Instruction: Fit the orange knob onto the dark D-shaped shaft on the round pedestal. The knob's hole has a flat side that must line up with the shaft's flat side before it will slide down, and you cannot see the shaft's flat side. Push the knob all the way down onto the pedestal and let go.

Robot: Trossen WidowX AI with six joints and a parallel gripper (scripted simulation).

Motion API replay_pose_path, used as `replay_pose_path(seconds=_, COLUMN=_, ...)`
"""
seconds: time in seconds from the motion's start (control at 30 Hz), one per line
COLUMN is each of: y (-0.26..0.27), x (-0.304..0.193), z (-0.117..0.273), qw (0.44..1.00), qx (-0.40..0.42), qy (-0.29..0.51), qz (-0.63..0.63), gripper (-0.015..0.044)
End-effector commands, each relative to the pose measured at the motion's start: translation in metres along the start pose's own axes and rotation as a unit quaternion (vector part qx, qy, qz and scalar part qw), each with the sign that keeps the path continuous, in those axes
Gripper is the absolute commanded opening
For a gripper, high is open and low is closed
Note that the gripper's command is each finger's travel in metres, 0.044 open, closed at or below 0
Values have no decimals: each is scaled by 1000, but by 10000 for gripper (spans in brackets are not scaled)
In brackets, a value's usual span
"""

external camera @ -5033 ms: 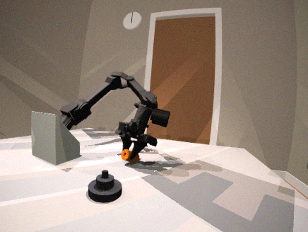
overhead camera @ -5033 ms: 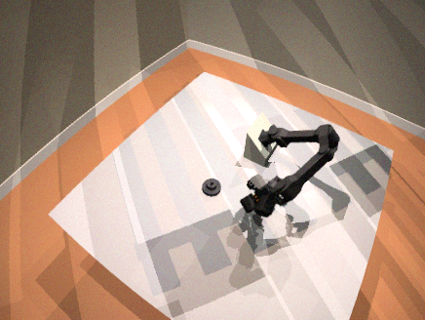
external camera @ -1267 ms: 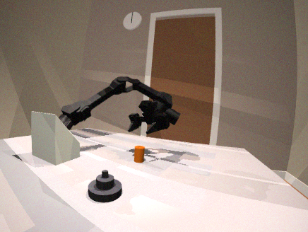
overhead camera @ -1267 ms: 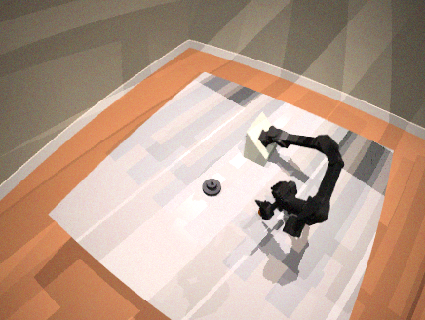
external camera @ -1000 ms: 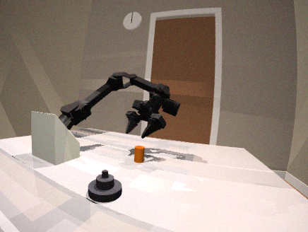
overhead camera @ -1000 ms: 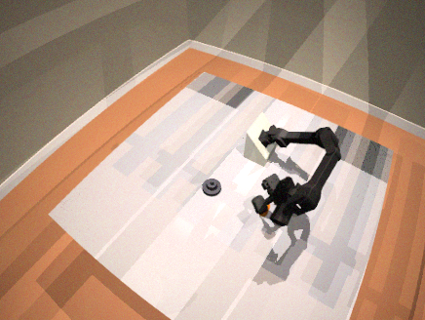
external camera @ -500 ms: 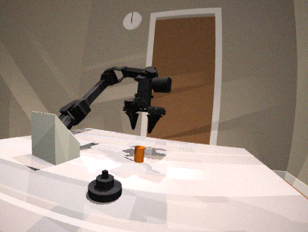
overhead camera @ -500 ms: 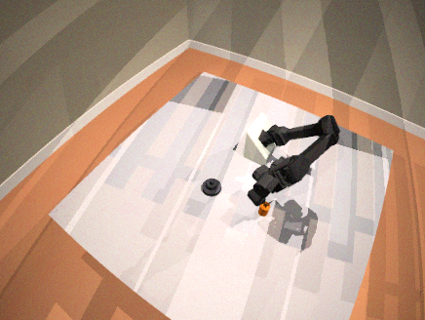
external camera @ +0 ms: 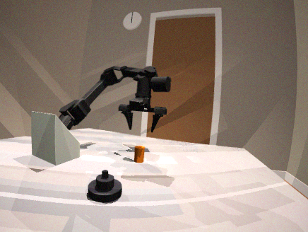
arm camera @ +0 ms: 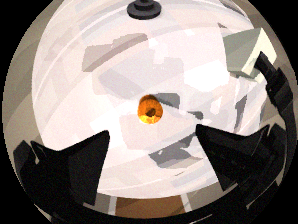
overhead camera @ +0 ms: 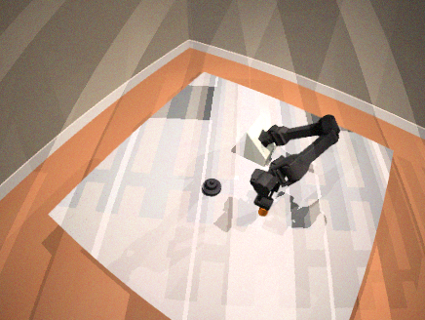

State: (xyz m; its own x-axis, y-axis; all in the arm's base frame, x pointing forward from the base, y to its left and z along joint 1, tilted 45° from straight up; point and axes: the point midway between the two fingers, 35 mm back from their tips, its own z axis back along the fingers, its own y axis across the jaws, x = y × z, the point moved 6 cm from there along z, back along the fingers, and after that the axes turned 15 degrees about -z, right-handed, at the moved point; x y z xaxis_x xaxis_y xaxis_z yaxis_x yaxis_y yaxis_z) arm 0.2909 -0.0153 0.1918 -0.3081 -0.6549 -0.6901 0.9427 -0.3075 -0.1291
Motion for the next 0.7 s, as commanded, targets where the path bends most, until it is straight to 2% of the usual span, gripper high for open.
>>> replay_pose_path(seconds=0.0, y=-1, x=0, z=-1, qw=957, qx=0, qy=4, qz=289, gripper=440)
replay_pose_path(seconds=0.2, y=-1, x=0, z=-1, qw=839, qx=1, qy=4, qz=544, gripper=440)
replay_pose_path(seconds=0.5, y=-1, x=0, z=-1, qw=696, qx=2, qy=3, qz=718, gripper=440)
replay_pose_path(seconds=0.67, y=-1, x=0, z=-1, qw=688, qx=2, qy=3, qz=726, gripper=440)
